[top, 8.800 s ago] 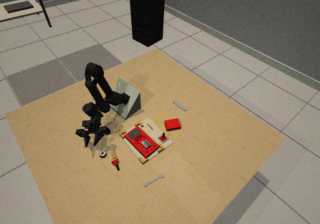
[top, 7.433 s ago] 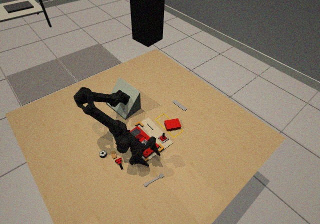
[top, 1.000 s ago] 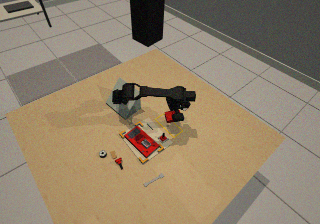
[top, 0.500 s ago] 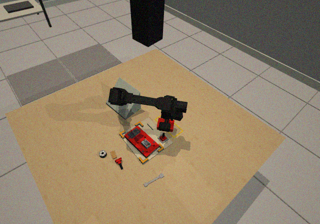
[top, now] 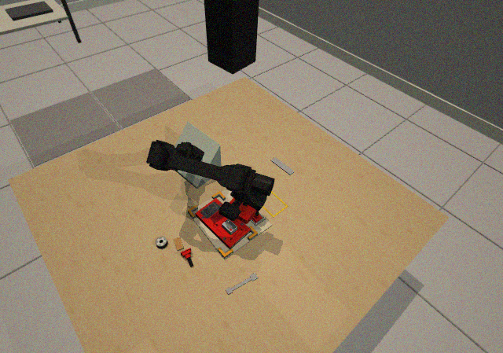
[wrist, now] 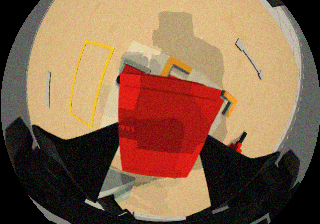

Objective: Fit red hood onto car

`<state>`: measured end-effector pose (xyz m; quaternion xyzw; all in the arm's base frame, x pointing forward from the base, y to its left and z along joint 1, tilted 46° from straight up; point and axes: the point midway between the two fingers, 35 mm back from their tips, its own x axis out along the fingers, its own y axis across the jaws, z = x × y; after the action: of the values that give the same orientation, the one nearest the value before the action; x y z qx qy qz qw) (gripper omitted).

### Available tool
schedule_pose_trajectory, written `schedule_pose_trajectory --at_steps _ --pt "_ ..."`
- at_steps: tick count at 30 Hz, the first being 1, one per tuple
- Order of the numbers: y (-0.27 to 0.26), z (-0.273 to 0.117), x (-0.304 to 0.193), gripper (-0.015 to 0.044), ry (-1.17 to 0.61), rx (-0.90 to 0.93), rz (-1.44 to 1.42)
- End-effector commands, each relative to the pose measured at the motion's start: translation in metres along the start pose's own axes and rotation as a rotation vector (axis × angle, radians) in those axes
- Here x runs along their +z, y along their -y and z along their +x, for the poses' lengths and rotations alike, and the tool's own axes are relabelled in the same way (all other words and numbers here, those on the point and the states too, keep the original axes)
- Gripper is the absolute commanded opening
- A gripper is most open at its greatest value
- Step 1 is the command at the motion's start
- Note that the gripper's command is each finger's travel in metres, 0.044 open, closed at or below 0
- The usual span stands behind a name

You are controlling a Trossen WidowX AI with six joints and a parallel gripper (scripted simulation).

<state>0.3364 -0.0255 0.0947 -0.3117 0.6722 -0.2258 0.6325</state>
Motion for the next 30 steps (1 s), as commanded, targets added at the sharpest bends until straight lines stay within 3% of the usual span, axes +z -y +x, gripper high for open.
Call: schedule_pose_trajectory --at_steps 1,13,24,30 --pt "0.023 0.001 -0.014 0.0000 -0.003 -0.010 0.121" --pt "0.040 0.004 -0.023 0.0000 -0.004 -0.017 0.219" --pt "0.043 0.048 -0.024 0.0000 -0.004 -0.019 0.220" --pt "0.044 0.051 -0.024 0.0000 -0.004 -0.020 0.220"
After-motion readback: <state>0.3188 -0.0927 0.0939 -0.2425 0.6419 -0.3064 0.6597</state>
